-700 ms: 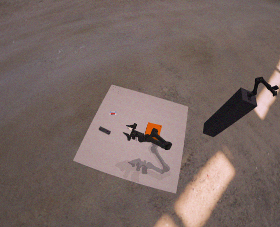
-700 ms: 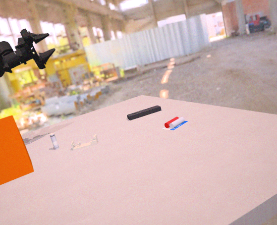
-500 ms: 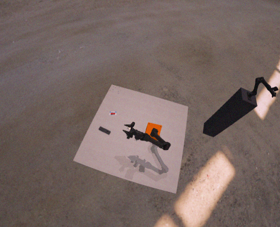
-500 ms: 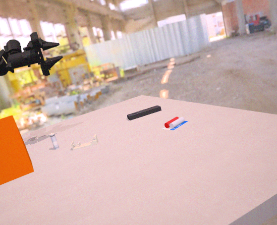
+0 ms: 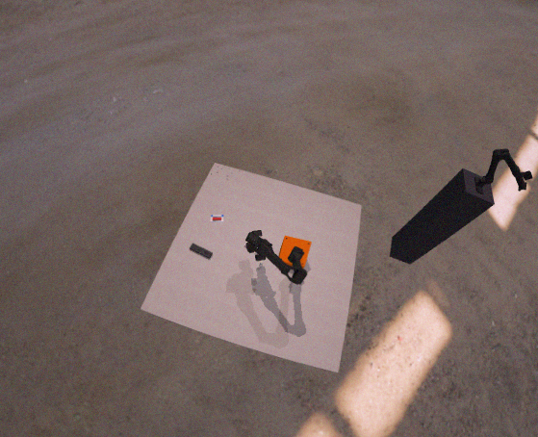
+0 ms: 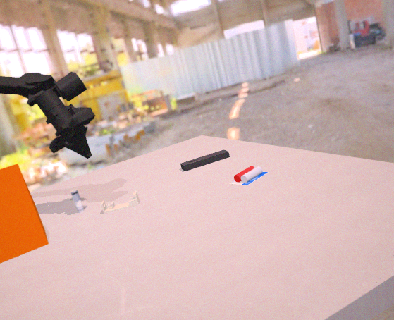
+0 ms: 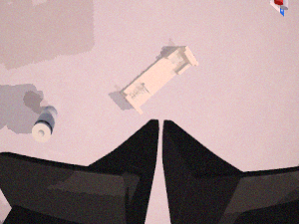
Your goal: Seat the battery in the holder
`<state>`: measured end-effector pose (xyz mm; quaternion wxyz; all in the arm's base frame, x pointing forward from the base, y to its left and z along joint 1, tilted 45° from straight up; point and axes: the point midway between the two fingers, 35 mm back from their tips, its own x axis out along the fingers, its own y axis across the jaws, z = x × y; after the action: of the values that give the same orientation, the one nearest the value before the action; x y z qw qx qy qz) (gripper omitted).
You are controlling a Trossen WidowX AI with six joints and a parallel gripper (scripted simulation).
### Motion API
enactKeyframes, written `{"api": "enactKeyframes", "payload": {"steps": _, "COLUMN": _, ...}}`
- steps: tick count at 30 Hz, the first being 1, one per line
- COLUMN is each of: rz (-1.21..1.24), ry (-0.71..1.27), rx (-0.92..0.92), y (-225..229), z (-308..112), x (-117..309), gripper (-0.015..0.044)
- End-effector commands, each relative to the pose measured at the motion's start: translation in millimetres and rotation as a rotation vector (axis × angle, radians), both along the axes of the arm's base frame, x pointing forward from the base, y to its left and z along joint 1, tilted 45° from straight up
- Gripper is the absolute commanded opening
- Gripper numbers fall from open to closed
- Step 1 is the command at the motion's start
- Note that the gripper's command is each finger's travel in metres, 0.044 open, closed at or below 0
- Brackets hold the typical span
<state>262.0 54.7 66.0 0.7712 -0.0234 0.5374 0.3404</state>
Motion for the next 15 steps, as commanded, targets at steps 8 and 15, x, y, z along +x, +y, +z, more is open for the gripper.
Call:
{"api": "enactKeyframes", "payload": {"steps": 8, "rz": 0.103, "ry": 0.329, "rx": 0.235, "y": 18.4, "z": -10.6, "x": -45.5, "gripper": 0.0}}
{"api": "enactKeyframes", "payload": {"steps": 15, "rz": 0.101, "ry": 0.328, "rx": 0.23, "y": 43.4, "z": -38.5, "x": -46.7, "gripper": 0.0}}
